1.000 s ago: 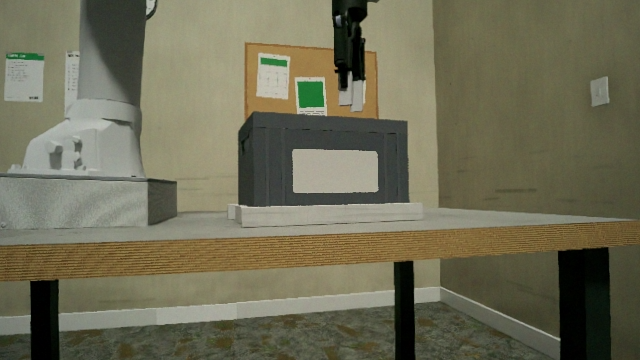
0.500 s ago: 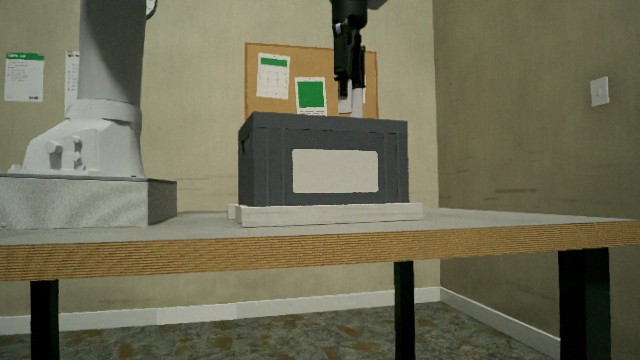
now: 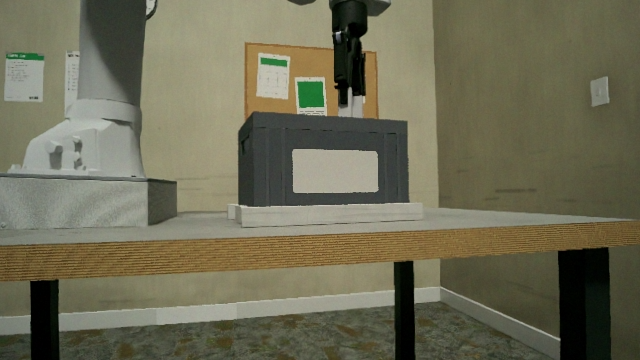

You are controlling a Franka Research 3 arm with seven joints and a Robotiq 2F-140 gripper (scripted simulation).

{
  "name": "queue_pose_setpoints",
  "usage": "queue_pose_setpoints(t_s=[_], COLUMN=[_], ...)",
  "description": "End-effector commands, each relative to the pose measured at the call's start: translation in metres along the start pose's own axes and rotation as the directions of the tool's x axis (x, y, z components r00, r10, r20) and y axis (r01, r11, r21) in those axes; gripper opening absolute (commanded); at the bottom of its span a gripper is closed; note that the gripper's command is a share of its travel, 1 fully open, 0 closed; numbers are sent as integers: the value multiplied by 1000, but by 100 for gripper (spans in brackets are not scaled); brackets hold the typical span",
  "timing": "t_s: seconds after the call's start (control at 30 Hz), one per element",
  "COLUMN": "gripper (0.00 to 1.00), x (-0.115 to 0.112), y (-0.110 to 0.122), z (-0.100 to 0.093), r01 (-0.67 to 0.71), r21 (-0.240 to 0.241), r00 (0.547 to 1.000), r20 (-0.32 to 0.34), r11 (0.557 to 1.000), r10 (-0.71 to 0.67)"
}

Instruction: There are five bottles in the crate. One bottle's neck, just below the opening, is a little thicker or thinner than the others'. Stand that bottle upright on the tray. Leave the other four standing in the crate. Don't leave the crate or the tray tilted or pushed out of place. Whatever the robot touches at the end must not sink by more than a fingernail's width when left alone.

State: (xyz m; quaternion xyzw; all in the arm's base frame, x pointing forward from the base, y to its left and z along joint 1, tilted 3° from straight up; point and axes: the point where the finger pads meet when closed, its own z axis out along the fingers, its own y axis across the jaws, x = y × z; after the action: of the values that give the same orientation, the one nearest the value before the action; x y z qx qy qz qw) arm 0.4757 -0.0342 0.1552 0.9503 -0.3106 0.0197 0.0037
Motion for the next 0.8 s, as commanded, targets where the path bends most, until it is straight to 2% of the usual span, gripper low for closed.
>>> queue_pose_setpoints(t_s=[0.0, 0.77], gripper=[44, 44], x=[1, 1], y=[-2, -2], z=[3, 6], r01=[3, 3], r21=[6, 6], r00=[1000, 1000], r20=[-3, -3], r11=[1000, 1000], r10=[-3, -3])
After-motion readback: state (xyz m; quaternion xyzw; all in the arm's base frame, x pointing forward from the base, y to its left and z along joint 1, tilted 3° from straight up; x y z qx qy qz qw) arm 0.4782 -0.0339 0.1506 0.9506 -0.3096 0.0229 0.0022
